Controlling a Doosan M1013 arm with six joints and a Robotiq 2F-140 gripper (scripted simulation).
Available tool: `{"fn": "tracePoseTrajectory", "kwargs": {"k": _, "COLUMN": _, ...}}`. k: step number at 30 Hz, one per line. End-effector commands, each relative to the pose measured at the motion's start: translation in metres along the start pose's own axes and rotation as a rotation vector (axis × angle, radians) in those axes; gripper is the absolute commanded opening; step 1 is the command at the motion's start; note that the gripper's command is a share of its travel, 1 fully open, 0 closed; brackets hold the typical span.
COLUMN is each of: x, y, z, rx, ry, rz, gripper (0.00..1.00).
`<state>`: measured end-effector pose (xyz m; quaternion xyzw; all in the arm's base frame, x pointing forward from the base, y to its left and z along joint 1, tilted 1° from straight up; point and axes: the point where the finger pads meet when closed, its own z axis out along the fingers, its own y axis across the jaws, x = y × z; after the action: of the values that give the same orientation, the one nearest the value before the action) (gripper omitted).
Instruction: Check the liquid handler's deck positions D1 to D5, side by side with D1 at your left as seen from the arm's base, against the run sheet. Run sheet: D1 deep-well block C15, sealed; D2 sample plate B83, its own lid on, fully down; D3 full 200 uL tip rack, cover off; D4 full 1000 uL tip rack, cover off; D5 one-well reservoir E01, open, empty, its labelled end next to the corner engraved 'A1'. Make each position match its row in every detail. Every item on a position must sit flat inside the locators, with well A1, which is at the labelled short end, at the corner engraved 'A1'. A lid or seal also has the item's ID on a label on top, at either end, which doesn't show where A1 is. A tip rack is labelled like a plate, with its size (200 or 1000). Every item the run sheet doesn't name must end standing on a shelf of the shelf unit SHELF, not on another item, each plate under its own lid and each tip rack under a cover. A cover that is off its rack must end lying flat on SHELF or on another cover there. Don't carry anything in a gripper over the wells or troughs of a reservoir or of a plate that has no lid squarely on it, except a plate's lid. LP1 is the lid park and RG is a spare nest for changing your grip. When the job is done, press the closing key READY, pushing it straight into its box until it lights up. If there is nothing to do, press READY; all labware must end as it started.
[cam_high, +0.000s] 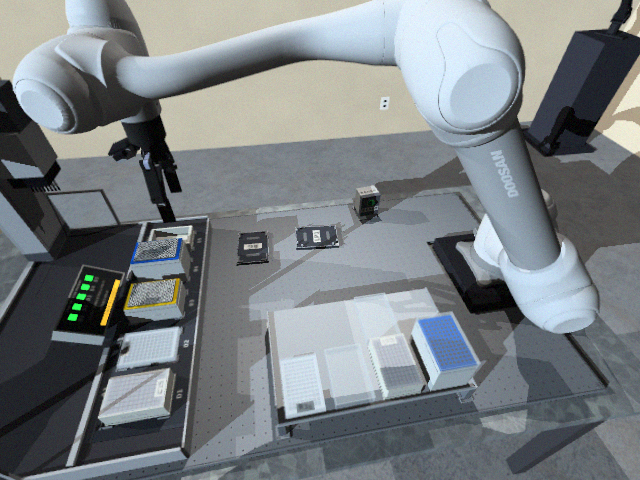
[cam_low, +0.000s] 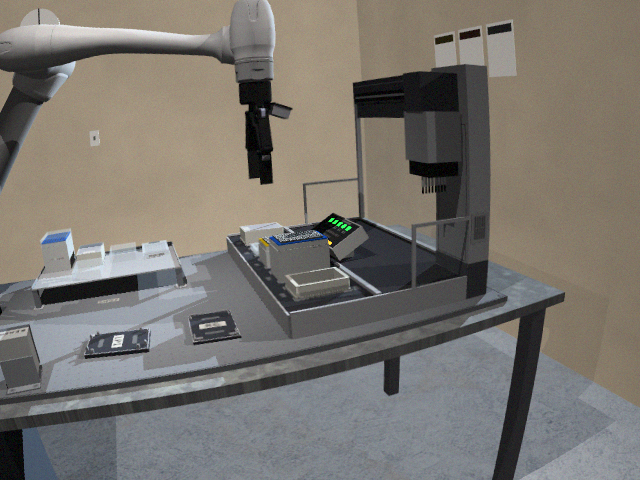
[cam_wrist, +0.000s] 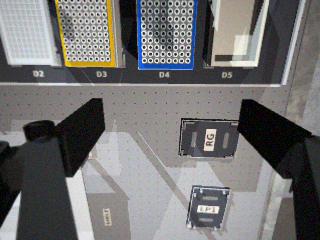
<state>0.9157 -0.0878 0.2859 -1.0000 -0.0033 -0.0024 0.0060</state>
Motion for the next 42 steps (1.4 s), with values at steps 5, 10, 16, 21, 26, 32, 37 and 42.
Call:
{"fn": "tracePoseTrajectory", "kwargs": {"k": 5, "x": 0.016, "y": 0.023, "z": -0.002, "rx": 0.000, "ry": 0.001, "rz": 0.000, "gripper": 0.79}}
{"fn": "tracePoseTrajectory", "kwargs": {"k": 10, "x": 0.030, "y": 0.044, "z": -0.002, "rx": 0.000, "ry": 0.001, "rz": 0.000, "gripper": 0.79}}
{"fn": "tracePoseTrajectory", "kwargs": {"k": 16, "x": 0.047, "y": 0.069, "z": -0.002, "rx": 0.000, "ry": 0.001, "rz": 0.000, "gripper": 0.79}}
{"fn": "tracePoseTrajectory", "kwargs": {"k": 21, "x": 0.055, "y": 0.081, "z": -0.002, "rx": 0.000, "ry": 0.001, "rz": 0.000, "gripper": 0.79}}
{"fn": "tracePoseTrajectory", "kwargs": {"k": 26, "x": 0.069, "y": 0.102, "z": -0.002, "rx": 0.000, "ry": 0.001, "rz": 0.000, "gripper": 0.79}}
{"fn": "tracePoseTrajectory", "kwargs": {"k": 32, "x": 0.083, "y": 0.123, "z": -0.002, "rx": 0.000, "ry": 0.001, "rz": 0.000, "gripper": 0.79}}
{"fn": "tracePoseTrajectory", "kwargs": {"k": 37, "x": 0.083, "y": 0.123, "z": -0.002, "rx": 0.000, "ry": 0.001, "rz": 0.000, "gripper": 0.79}}
{"fn": "tracePoseTrajectory", "kwargs": {"k": 42, "x": 0.083, "y": 0.123, "z": 0.015, "rx": 0.000, "ry": 0.001, "rz": 0.000, "gripper": 0.79}}
